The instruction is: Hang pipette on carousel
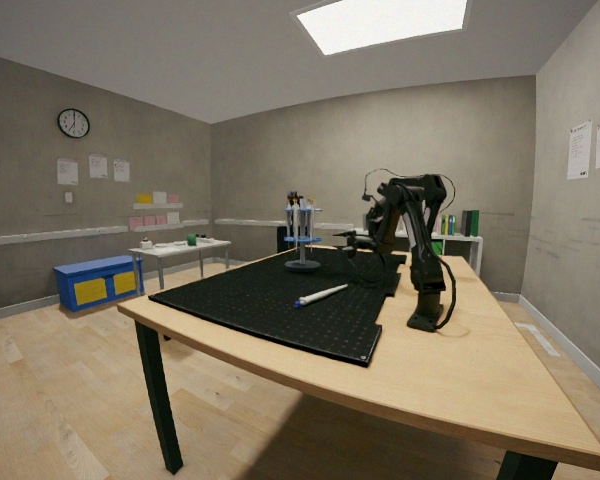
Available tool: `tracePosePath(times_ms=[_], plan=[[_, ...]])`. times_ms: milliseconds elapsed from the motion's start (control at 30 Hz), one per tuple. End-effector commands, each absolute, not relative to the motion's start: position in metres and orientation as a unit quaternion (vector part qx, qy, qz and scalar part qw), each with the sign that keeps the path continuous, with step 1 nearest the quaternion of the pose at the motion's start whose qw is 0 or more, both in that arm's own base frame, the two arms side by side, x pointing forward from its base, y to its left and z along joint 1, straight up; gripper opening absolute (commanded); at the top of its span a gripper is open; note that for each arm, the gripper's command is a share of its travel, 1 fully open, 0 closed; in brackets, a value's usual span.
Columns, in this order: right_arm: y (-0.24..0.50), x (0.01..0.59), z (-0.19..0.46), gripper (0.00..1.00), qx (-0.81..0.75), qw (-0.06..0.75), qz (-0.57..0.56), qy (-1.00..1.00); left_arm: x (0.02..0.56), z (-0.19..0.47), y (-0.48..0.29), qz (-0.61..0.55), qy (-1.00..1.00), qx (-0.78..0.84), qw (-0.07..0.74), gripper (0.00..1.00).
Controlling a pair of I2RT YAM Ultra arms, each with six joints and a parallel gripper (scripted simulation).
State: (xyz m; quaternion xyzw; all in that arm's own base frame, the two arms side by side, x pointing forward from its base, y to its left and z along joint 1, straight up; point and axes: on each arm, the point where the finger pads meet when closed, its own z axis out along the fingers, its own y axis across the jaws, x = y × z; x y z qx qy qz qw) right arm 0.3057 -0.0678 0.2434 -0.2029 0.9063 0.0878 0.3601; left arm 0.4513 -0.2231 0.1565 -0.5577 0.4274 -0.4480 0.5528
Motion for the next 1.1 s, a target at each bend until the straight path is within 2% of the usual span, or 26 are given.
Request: tracePosePath(times_ms=[0, 1067], plan=[[-0.0697, 0.3091, 0.2528, 1.00, -0.207, 0.377, 0.082, 0.899, 0.4490, 0.1456, -0.2299, -0.433, 0.450, -0.550, 0.554, 0.49], [-0.0697, 0.3091, 0.2528, 1.00, -0.207, 0.377, 0.082, 0.899, 0.4484, 0.1536, -0.2295, -0.440, 0.442, -0.551, 0.554, 0.49]])
